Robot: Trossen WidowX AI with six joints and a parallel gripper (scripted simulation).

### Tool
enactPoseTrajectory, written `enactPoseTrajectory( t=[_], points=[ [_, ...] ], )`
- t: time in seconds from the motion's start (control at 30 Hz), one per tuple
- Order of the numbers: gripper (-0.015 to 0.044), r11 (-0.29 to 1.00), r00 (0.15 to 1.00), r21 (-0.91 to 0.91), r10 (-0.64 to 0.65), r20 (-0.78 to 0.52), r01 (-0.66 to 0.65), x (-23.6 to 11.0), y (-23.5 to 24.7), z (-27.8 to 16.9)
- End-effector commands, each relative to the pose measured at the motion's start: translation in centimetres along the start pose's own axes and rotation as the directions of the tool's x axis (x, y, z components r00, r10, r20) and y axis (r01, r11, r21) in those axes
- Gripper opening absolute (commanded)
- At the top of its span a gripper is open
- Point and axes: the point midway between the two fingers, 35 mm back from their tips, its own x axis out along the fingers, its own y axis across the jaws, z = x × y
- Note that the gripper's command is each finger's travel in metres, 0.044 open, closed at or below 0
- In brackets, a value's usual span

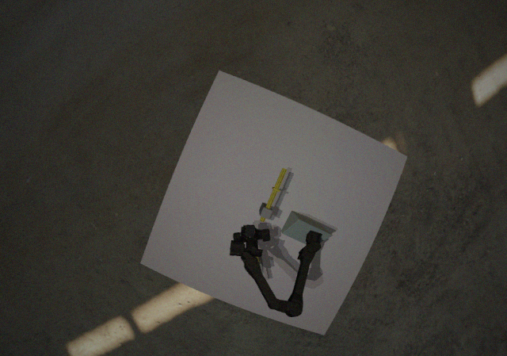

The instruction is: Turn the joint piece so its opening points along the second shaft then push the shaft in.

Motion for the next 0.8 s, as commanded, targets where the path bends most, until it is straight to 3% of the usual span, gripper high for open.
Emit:
enactPoseTrajectory(
  t=[0.0, 0.23, 0.4, 0.5, 0.77],
  points=[
    [0.0, 1.0, 1.0, 0.0, 0.0, 0.0, 0.0, 0.0, 0.0, 0.0],
    [0.0, 1.0, 1.0, 0.0, 0.0, 0.0, 0.0, 0.0, 0.0, 0.0],
    [0.0131, 1.0, 1.0, 0.0, 0.0, 0.0, 0.0, 0.0, 0.0, 0.0],
    [0.0147, 1.0, 1.0, 0.0, 0.0, 0.0, 0.0, 0.0, 0.0, 0.0],
    [0.0357, 1.0, 1.0, 0.0, 0.0, 0.0, 0.0, 0.0, 0.0, 0.0]
  ],
)
